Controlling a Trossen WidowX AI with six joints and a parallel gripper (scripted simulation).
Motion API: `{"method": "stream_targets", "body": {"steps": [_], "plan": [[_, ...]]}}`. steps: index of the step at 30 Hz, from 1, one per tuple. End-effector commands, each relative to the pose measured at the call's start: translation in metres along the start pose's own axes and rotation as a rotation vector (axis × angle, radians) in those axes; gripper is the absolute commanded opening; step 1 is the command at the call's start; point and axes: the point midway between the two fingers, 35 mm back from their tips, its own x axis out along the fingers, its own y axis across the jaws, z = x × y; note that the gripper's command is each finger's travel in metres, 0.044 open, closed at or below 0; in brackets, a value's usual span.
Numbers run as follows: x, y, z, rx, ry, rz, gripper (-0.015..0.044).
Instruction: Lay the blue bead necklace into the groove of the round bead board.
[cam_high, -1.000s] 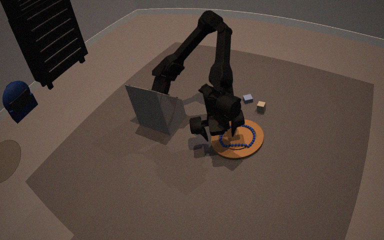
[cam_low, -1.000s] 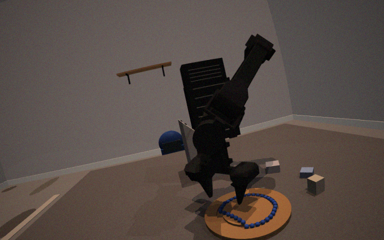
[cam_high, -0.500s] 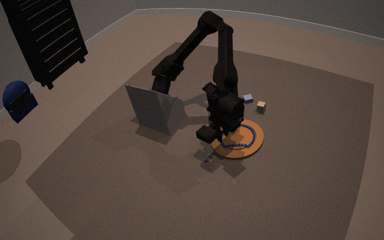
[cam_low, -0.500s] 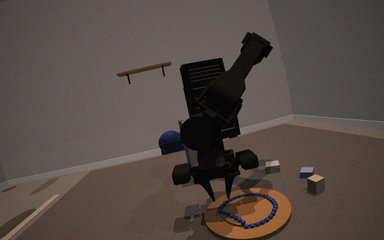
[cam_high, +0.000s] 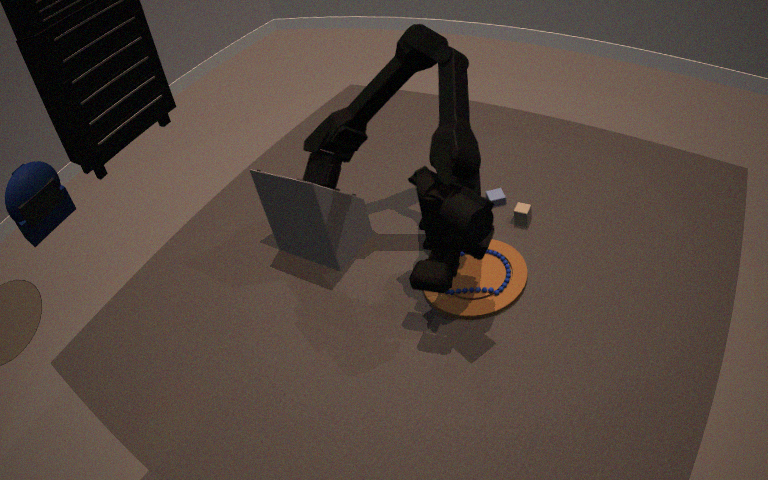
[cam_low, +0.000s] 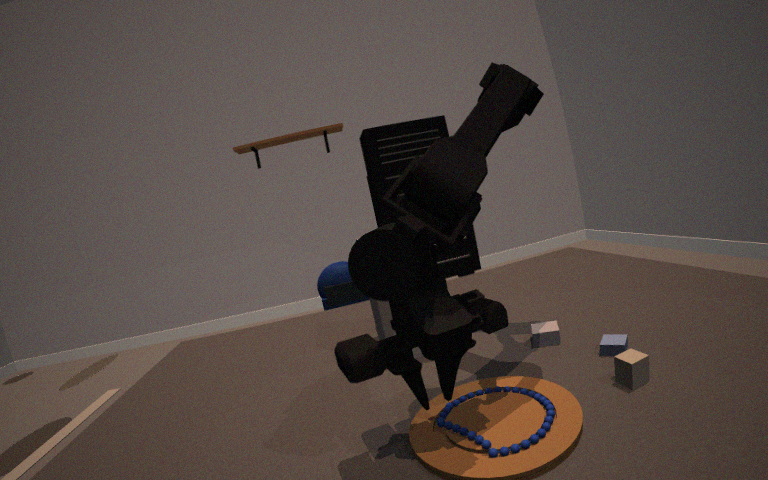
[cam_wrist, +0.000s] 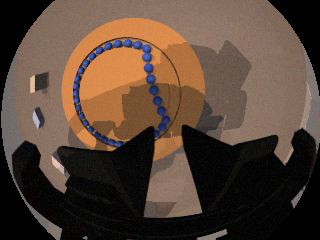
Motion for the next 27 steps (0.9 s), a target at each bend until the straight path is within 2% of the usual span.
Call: {"method": "stream_targets", "body": {"steps": [1, 24, 27], "plan": [[0.000, 0.000, 0.000, 0.000, 0.000, 0.000, 0.0120], [0.031, 0.002, -0.002, 0.003, 0.003, 0.006, 0.0120], [0.028, 0.001, -0.001, -0.002, 0.005, 0.003, 0.0041]]}}
